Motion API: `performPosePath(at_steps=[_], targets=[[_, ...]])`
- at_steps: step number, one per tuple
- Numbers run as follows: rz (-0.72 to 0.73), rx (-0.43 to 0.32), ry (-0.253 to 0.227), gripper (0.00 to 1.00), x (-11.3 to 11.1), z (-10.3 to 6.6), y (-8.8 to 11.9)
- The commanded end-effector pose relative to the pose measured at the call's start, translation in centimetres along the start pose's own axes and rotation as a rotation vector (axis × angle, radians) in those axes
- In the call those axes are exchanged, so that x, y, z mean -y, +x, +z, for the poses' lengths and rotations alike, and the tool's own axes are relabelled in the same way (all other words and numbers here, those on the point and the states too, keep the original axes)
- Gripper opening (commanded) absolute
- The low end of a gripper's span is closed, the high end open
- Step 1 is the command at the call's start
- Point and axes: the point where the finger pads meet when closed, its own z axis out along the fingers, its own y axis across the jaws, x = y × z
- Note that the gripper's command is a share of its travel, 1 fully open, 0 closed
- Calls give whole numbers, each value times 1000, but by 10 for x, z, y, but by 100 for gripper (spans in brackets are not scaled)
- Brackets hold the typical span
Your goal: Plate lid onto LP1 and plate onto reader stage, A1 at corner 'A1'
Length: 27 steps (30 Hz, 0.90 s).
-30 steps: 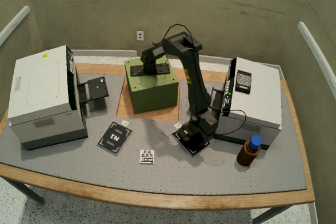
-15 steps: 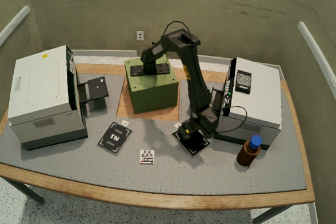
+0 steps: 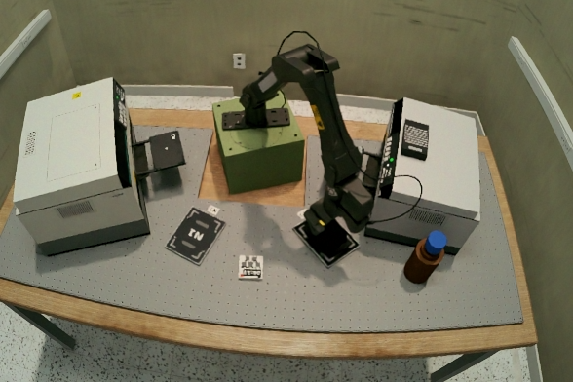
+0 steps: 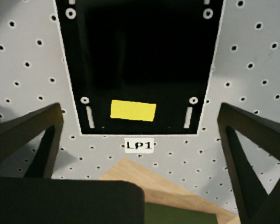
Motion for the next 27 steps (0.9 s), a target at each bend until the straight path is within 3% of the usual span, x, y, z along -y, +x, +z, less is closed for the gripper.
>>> performPosePath(at_steps=[1, 27], targets=[[-3, 66, -7, 100, -4, -24, -20], [-4, 66, -7, 100, -5, -57, -18]])
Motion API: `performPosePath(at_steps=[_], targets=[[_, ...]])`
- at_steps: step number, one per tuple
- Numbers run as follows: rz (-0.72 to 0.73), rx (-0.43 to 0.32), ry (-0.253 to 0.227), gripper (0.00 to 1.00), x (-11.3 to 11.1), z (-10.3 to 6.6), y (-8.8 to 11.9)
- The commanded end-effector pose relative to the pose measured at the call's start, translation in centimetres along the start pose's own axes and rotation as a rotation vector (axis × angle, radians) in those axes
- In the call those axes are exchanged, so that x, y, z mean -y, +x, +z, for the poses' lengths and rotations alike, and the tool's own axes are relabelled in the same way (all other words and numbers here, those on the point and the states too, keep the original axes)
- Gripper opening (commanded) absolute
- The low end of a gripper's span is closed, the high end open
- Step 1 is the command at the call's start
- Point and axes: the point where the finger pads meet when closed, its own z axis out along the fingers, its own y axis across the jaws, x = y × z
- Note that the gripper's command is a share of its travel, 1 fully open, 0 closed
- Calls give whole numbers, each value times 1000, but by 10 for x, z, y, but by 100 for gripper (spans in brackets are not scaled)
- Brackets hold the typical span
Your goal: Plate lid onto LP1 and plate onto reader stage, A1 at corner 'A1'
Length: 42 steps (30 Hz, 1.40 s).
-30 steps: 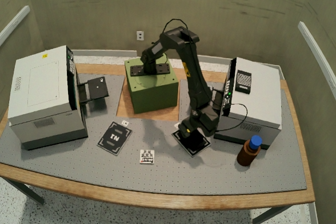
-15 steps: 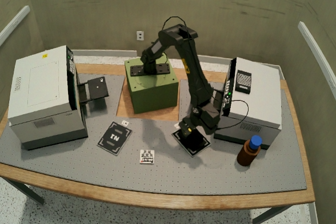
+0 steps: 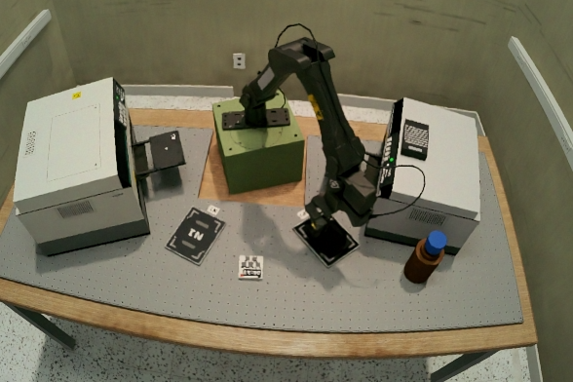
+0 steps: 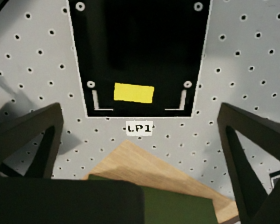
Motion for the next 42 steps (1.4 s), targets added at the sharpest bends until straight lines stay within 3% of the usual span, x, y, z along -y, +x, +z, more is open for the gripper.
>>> performPosePath(at_steps=[1, 14, 16, 21, 25, 28, 30, 31, 36, 42], targets=[[-3, 67, -7, 100, -5, -28, -18], [0, 78, -7, 100, -3, -28, -20], [-48, 10, 0, 100, -7, -14, 5], [-179, 48, -2, 100, -20, -32, 1], [-219, 80, -2, 100, -21, -33, -5], [-300, 43, -4, 100, -29, -35, 12], [-353, 48, -4, 100, -34, -40, 15], [-379, 80, -1, 100, -35, -47, 4], [-512, 63, -1, 100, -46, -50, 22], [-618, 90, 5, 100, -56, -55, 21]])
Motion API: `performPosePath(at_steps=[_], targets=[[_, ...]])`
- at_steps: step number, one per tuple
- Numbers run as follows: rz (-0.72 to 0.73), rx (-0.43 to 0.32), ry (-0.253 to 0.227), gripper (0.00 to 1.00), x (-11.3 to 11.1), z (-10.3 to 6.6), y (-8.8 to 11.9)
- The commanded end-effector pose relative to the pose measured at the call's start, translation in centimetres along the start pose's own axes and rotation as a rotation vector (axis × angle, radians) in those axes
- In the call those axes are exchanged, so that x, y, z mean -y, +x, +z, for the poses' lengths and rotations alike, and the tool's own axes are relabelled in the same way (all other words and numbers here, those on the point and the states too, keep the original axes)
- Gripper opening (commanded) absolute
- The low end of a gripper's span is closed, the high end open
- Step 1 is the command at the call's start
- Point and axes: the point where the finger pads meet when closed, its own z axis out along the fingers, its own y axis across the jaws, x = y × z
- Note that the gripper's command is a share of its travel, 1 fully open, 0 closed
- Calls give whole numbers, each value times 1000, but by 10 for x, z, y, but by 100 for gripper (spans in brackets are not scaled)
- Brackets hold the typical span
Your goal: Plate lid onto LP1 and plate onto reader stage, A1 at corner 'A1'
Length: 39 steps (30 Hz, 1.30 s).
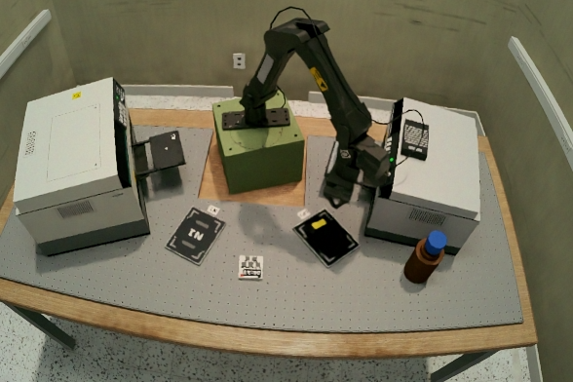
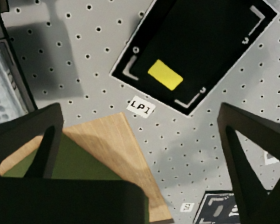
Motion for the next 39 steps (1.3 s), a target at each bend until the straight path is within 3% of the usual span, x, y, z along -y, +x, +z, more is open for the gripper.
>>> performPosePath(at_steps=[1, 2, 4, 8, 11, 17, 18, 21, 22, 24, 26, 28, 29, 32, 34, 35, 39], targets=[[-95, 73, 18, 100, -1, -23, -18], [-122, 37, 1, 100, -10, -16, -5], [-176, 29, -4, 100, -17, -15, -2], [-281, 78, 20, 100, -21, -27, -19], [-362, 26, -8, 100, -39, -20, -1], [-469, 33, -6, 100, -53, -25, -4], [-495, 57, 7, 100, -54, -30, -13], [-575, 21, -14, 100, -69, -25, 1], [-601, 55, 4, 100, -67, -34, -12], [-654, 59, 7, 100, -71, -35, -13], [-709, 18, -18, 100, -82, -28, 3], [-762, 17, -18, 100, -90, -29, 5], [-788, 54, 4, 100, -87, -39, -11], [-869, 14, -20, 100, -101, -31, 7], [-869, 14, -20, 100, -101, -31, 7], [-894, 51, 3, 100, -102, -42, -8], [-1002, 11, -22, 100, -118, -34, 12]])
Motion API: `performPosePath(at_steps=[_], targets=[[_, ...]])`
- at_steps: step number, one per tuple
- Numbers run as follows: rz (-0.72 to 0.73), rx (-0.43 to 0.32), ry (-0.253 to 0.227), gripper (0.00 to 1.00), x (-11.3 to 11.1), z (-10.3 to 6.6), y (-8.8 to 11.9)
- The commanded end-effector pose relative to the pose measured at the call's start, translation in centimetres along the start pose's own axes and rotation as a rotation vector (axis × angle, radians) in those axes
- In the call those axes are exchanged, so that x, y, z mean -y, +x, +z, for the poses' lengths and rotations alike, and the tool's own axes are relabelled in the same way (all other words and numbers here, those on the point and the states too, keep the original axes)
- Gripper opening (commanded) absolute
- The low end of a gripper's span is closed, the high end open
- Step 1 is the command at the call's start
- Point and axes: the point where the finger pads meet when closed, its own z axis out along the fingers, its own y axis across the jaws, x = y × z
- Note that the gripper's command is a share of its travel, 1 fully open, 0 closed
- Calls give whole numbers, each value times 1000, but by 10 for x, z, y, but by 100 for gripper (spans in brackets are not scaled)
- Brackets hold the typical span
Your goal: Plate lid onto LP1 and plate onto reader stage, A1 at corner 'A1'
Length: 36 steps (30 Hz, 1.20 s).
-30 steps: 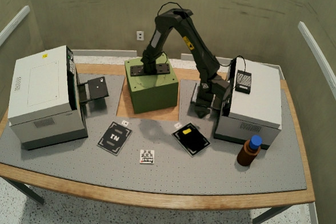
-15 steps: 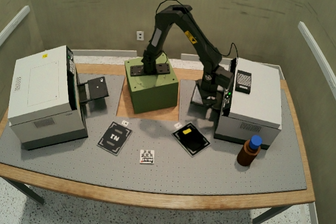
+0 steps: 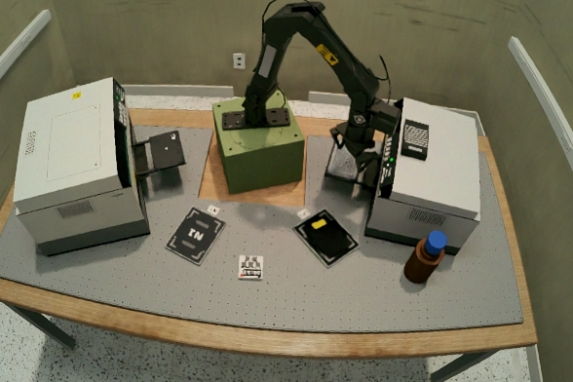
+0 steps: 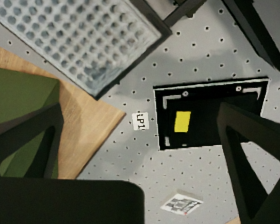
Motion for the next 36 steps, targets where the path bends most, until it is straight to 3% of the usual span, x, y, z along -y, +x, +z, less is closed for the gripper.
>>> performPosePath(at_steps=[1, 2, 5, 7, 10, 12, 13, 14, 20, 21, 22, 25, 27, 30, 31, 36], targets=[[-123, 38, 31, 100, -1, -18, -14], [-149, 41, 38, 100, 2, -20, -15], [-230, 18, -1, 100, -21, -12, -13], [-283, 38, 36, 100, -11, -22, -24], [-363, 15, -3, 100, -33, -14, -21], [-363, 15, -3, 100, -33, -14, -21], [-389, 35, 34, 100, -25, -25, -32], [-416, 35, 34, 100, -28, -25, -34], [-576, 11, -7, 100, -55, -18, -32], [-602, 29, 31, 100, -44, -28, -42], [-629, 29, 32, 100, -44, -28, -42], [-710, 8, -9, 100, -66, -20, -37], [-762, 25, 30, 100, -55, -30, -47], [-761, 25, 32, 100, -50, -30, -44], [-764, 5, 8, 100, -56, -20, -40], [-764, 5, 8, 100, -56, -20, -40]])
